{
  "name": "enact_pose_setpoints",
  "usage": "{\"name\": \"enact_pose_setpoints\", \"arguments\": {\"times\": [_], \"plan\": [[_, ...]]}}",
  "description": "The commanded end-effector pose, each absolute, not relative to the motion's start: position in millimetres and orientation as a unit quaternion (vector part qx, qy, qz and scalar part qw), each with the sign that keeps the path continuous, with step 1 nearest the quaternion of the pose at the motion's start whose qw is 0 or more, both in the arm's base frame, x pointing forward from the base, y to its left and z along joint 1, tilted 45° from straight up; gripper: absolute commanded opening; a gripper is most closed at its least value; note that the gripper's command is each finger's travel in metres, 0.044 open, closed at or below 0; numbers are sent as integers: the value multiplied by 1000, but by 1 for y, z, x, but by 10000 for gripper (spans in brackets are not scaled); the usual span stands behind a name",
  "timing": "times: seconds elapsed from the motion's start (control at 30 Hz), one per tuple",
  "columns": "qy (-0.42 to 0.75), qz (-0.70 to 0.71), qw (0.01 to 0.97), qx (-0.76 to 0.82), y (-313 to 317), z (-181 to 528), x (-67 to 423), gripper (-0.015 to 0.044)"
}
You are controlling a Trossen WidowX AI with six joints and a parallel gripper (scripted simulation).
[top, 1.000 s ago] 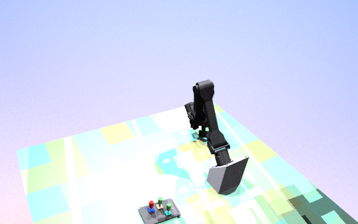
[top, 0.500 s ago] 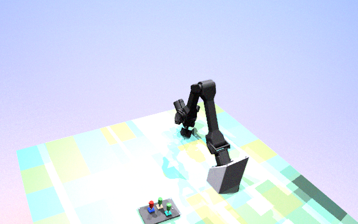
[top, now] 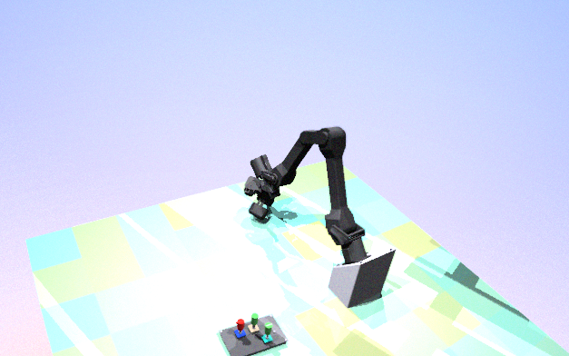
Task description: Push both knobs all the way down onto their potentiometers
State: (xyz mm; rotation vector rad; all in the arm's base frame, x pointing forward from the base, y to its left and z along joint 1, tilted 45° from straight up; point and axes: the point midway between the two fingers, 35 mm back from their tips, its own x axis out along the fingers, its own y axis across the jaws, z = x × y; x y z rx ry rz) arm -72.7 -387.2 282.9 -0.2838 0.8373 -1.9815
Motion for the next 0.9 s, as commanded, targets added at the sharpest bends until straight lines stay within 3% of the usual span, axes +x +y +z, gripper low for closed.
{"name": "enact_pose_setpoints", "arguments": {"times": [0.0,0.5,0.87], "plan": [[326,-784,517,-109,-396,276,-34,0],[289,-683,670,-30,-390,230,117,0],[326,-589,734,93,-332,152,237,0]]}}
